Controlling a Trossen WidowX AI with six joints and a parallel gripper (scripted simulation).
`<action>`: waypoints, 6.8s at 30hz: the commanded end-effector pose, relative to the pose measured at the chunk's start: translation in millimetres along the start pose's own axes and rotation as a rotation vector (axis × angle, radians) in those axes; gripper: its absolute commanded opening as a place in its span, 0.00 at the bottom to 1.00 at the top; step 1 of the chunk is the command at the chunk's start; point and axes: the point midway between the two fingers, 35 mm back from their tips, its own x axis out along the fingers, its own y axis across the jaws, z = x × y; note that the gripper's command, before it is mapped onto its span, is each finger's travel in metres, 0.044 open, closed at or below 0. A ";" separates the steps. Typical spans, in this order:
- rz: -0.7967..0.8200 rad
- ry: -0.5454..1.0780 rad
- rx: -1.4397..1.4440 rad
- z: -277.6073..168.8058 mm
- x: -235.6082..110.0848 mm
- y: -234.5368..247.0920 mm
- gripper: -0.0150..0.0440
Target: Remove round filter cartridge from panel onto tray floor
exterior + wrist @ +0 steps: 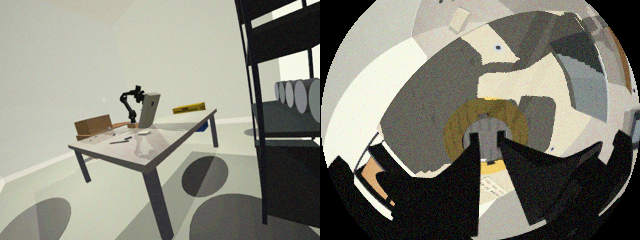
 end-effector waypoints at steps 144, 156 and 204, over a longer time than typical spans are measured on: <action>0.001 -0.002 -1.854 -0.2 19.7 0.9 0.25; -0.003 -0.001 -1.752 -0.8 -29.3 3.0 0.25; -0.023 0.000 -1.721 40.0 -47.6 -58.5 0.41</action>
